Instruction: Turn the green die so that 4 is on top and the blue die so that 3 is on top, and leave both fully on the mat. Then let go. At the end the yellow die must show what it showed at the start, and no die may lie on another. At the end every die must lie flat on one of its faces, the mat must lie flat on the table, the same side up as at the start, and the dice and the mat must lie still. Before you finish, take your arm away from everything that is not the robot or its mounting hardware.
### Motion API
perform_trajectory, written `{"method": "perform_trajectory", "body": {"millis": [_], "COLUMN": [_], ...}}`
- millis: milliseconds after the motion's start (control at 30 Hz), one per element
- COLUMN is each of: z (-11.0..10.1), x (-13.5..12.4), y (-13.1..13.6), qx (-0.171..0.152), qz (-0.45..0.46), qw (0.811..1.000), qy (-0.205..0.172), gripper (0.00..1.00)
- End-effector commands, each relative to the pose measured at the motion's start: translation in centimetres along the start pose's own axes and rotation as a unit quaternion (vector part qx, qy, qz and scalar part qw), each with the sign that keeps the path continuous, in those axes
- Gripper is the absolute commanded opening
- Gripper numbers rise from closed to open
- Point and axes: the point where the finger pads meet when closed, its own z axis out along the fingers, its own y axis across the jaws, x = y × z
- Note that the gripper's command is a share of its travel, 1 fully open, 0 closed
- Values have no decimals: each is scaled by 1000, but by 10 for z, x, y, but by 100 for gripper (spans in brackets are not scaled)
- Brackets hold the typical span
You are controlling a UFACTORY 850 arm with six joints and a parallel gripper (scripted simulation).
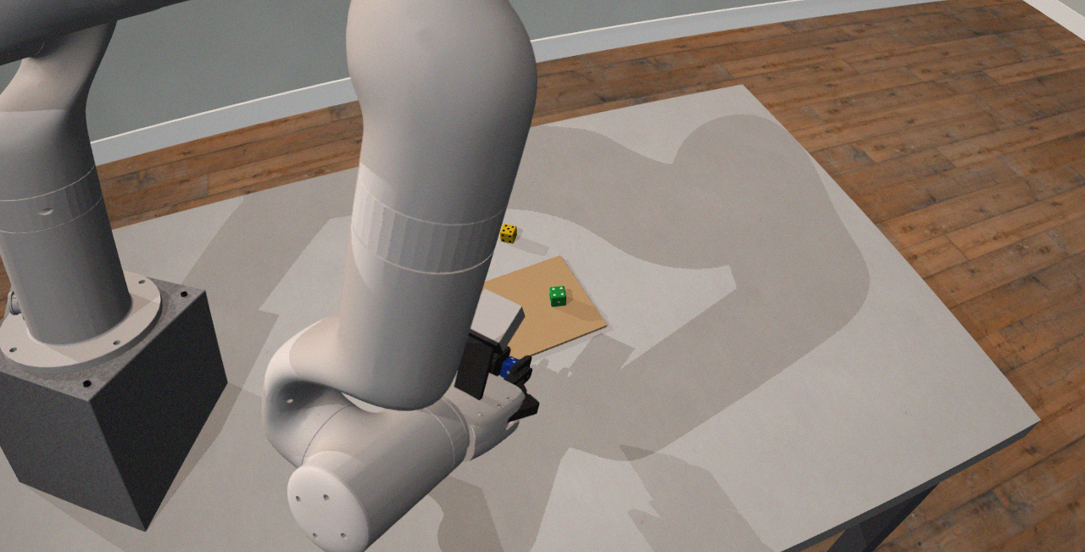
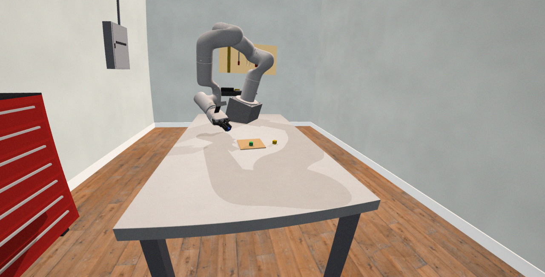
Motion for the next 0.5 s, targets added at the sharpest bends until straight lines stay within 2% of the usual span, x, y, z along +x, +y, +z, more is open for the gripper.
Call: {"method": "perform_trajectory", "body": {"millis": [0,133,467], "z": [8,15,21], "x": [-14,-26,-37], "y": [1,1,2], "qx": [0,0,0], "qz": [-1,-1,-1], "qw": [1000,1000,1000], "qy": [0,0,0], "gripper": [15,15,15]}}
